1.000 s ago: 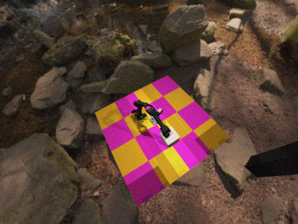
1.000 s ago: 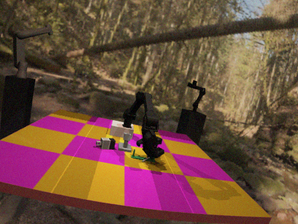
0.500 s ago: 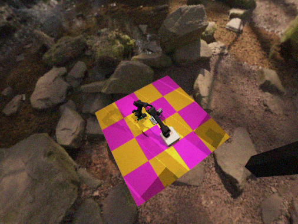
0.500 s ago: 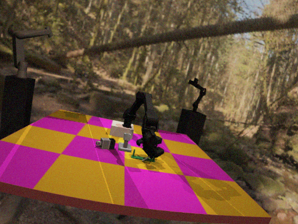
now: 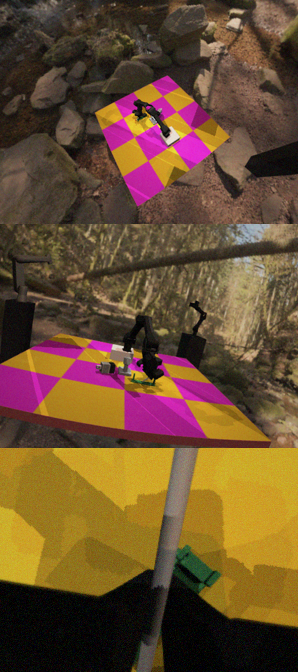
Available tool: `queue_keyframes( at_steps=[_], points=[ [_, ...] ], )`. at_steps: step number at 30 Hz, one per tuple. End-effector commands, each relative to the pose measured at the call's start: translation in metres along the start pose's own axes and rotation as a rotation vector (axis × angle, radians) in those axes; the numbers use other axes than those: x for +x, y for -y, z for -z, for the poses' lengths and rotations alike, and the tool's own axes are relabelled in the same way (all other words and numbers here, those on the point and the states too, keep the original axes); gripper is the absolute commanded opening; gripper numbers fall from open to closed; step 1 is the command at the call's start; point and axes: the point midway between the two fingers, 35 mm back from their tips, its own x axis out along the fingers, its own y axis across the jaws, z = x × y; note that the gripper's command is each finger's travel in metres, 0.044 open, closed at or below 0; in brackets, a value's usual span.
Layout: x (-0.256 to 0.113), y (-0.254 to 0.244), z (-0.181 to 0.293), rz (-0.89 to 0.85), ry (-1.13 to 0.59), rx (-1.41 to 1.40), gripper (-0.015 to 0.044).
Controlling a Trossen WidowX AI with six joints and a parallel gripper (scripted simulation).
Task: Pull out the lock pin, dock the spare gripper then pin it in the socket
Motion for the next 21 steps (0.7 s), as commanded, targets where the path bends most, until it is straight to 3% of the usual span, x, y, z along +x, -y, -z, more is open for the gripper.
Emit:
queue_keyframes(
  at_steps=[1,21],
  points=[
    [-0.01,0.0,-0.005,0.005,-0.002,-0.002,0.0],
    [-0.018,-0.01,0.001,-0.019,0.027,0.103,0.0]
  ],
)
